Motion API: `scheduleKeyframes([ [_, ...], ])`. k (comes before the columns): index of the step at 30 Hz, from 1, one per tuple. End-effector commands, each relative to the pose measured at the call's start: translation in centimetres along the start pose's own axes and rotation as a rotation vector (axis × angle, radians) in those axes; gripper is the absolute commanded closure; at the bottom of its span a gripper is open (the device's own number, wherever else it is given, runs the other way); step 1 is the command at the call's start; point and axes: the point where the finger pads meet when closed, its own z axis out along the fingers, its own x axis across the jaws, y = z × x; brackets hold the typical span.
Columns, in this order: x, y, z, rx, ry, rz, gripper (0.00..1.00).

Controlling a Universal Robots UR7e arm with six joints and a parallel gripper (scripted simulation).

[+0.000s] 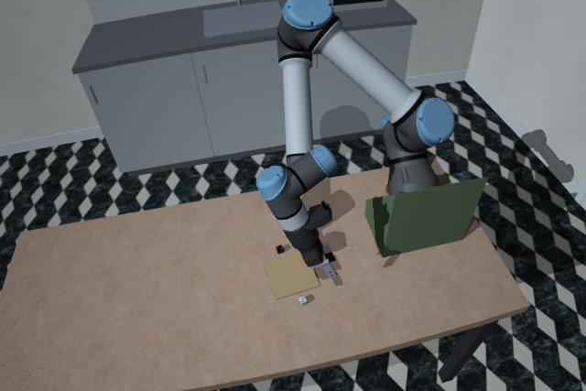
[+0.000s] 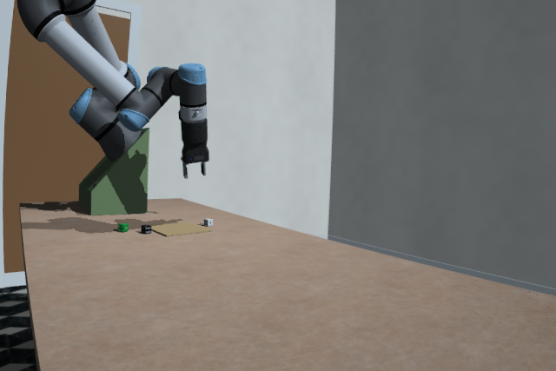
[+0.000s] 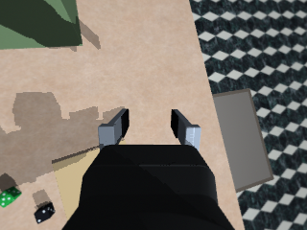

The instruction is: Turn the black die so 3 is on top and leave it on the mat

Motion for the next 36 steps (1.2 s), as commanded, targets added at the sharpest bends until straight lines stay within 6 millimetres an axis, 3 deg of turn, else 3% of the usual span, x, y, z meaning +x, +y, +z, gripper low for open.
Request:
scheduleKeyframes([
  [1, -3.8, 3.5, -1.8, -0.103, 0.011, 0.109, 0.0],
  [6, -9.3, 6.8, -4.0, -0.219, 0.0, 0.267, 0.0],
  [8, -10.6, 7.4, -4.5, -0.244, -0.005, 0.304, 0.0],
  [12, -15.5, 8.9, -6.2, -0.325, -0.027, 0.436, 0.0],
  [14, -15.5, 8.9, -6.2, -0.325, -0.027, 0.436, 0.0],
  [20, -20.3, 9.6, -7.6, -0.395, -0.054, 0.562, 0.0],
  [25, -21.6, 9.6, -8.0, -0.414, -0.062, 0.597, 0.0],
  [36, -21.7, 9.6, -8.1, -0.415, -0.063, 0.599, 0.0],
])
